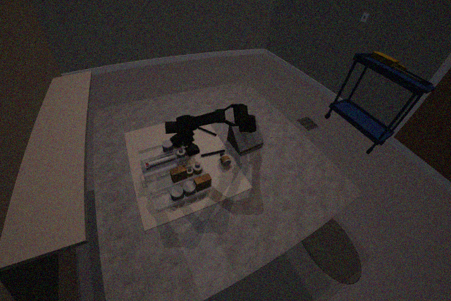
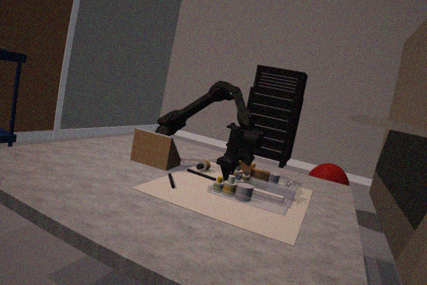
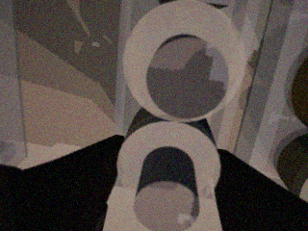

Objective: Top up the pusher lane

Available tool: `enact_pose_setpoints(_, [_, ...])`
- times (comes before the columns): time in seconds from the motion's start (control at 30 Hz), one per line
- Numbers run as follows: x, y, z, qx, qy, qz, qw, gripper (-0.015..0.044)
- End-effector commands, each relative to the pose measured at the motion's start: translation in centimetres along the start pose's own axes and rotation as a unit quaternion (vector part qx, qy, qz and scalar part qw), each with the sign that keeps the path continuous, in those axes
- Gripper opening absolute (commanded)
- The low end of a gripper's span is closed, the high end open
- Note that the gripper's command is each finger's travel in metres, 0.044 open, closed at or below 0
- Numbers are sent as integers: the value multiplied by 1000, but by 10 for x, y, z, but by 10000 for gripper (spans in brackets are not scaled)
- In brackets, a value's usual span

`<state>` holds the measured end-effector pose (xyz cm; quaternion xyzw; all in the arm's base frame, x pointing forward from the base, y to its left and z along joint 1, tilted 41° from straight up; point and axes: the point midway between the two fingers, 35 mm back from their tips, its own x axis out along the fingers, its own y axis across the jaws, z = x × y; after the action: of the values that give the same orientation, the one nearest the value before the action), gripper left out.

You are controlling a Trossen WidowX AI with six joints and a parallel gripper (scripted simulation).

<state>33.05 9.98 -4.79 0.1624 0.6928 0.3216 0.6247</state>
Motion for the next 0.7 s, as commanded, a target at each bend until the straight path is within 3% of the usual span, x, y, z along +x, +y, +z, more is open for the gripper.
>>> enact_pose_setpoints(0.0, [0,1,2,-2,-6,4,1000,0])
enact_pose_setpoints(0.67, [1,1,-1,-2,-6,4,1000,0])
